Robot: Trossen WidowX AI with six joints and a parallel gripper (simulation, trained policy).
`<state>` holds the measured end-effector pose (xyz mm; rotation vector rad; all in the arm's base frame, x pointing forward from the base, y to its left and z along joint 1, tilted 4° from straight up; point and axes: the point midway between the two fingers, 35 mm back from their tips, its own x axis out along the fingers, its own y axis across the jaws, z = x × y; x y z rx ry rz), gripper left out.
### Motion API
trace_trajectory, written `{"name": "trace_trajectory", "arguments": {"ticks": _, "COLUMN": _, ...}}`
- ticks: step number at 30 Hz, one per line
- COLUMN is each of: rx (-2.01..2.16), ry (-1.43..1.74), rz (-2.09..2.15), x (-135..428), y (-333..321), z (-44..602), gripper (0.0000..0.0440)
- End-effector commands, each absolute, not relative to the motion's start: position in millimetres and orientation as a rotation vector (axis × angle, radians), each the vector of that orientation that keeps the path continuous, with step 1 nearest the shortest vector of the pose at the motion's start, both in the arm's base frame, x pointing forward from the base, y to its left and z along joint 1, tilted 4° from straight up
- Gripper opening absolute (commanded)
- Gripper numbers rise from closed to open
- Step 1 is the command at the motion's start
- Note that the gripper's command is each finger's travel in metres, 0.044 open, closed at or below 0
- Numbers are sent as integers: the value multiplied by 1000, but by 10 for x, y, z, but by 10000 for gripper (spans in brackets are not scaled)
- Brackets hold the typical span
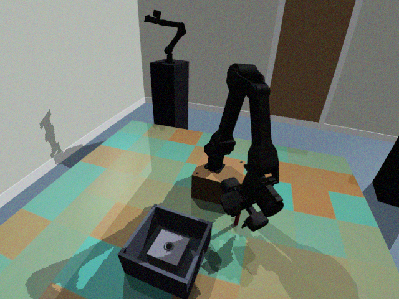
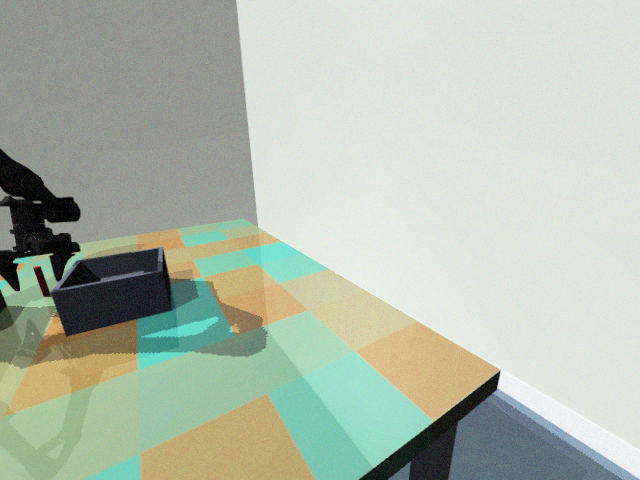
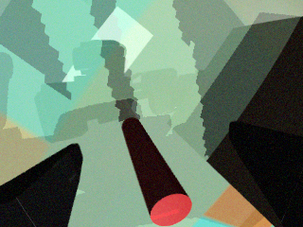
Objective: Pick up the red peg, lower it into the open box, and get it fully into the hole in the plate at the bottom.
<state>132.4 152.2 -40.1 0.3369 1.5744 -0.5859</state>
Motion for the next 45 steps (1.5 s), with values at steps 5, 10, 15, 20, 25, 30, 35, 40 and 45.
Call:
{"name": "trace_trajectory", "arguments": {"ticks": 5, "rx": 322, "ry": 1600, "rz": -592, "x": 1287, "y": 1508, "z": -620, "gripper": 262}}
{"name": "trace_trajectory", "arguments": {"ticks": 10, "rx": 319, "ry": 1618, "rz": -616, "x": 1275, "y": 1543, "z": -669, "gripper": 136}}
{"name": "trace_trajectory", "arguments": {"ticks": 15, "rx": 306, "ry": 1633, "rz": -640, "x": 1271, "y": 1569, "z": -721, "gripper": 20}}
{"name": "trace_trajectory", "arguments": {"ticks": 20, "rx": 302, "ry": 1611, "rz": -625, "x": 1356, "y": 1652, "z": -665, "gripper": 0}}
{"name": "trace_trajectory", "arguments": {"ticks": 25, "rx": 286, "ry": 1587, "rz": -621, "x": 1450, "y": 1683, "z": -555, "gripper": 0}}
{"name": "trace_trajectory", "arguments": {"ticks": 30, "rx": 294, "ry": 1563, "rz": -620, "x": 1550, "y": 1736, "z": -421, "gripper": 0}}
{"name": "trace_trajectory", "arguments": {"ticks": 35, "rx": 299, "ry": 1541, "rz": -626, "x": 1639, "y": 1751, "z": -272, "gripper": 0}}
{"name": "trace_trajectory", "arguments": {"ticks": 40, "rx": 301, "ry": 1519, "rz": -640, "x": 1734, "y": 1744, "z": -113, "gripper": 0}}
{"name": "trace_trajectory", "arguments": {"ticks": 45, "rx": 311, "ry": 1495, "rz": -660, "x": 1849, "y": 1725, "z": 49, "gripper": 0}}
